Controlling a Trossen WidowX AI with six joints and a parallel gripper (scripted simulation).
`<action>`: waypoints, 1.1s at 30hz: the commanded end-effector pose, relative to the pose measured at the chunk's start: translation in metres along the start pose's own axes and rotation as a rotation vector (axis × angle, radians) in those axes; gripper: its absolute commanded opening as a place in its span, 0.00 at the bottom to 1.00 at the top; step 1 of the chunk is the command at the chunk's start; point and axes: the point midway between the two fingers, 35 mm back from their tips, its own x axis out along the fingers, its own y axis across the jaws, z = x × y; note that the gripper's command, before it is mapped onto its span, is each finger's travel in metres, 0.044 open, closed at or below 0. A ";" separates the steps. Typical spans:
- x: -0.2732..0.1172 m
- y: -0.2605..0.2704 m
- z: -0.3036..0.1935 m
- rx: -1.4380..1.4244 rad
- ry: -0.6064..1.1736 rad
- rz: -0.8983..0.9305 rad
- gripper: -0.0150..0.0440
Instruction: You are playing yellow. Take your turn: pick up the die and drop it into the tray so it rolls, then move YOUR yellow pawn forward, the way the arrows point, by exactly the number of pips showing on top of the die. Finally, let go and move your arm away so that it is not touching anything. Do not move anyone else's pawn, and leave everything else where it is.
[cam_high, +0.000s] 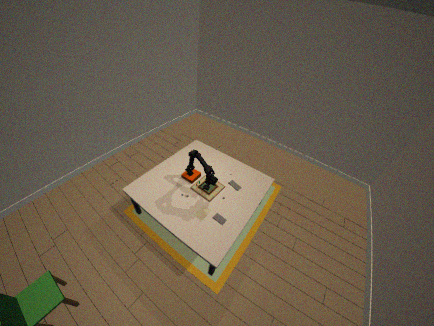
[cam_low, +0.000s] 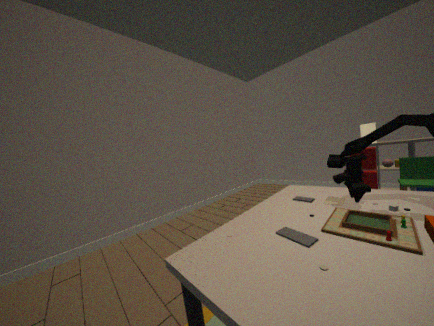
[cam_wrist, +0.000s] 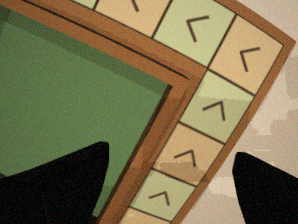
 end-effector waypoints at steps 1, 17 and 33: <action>0.008 -0.032 -0.036 0.211 0.008 0.023 0.72; 0.039 -0.099 -0.196 0.927 0.052 0.052 0.72; 0.064 -0.101 -0.196 0.927 0.052 0.051 0.72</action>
